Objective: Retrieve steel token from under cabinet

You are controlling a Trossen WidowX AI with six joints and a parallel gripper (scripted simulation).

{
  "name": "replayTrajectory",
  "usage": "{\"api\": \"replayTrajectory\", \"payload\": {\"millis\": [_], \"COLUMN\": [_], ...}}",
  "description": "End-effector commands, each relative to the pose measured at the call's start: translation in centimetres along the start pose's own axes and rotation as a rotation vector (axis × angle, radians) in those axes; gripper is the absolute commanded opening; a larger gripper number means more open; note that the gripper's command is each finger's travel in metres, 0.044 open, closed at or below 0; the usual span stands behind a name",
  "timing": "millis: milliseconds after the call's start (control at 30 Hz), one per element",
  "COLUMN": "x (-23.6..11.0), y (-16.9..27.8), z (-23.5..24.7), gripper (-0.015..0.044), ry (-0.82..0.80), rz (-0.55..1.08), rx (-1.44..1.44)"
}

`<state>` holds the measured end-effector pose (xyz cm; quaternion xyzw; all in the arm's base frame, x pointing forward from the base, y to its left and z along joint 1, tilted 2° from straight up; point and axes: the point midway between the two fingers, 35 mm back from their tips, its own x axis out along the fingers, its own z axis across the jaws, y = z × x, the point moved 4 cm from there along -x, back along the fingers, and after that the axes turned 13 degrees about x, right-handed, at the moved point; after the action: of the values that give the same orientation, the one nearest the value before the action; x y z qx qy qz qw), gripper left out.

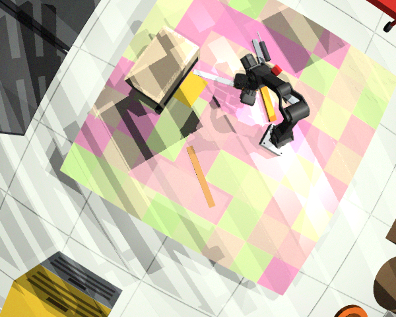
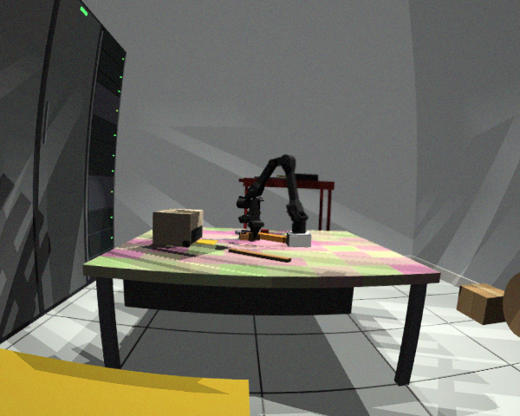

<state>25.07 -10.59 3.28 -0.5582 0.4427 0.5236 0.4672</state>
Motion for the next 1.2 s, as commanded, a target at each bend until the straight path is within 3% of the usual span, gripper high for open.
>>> {"api": "replayTrajectory", "payload": {"millis": [0,333,1167], "x": [0.0,-0.1,-0.1], "y": [0.0,0.5,-3.1], "z": [0.0,-0.2,0.5], "gripper": [0.0,0.0,0.0], "ry": [0.0,0.0,0.0], "rz": [0.0,0.001,-0.003], "rx": [0.0,0.003,0.042]}}
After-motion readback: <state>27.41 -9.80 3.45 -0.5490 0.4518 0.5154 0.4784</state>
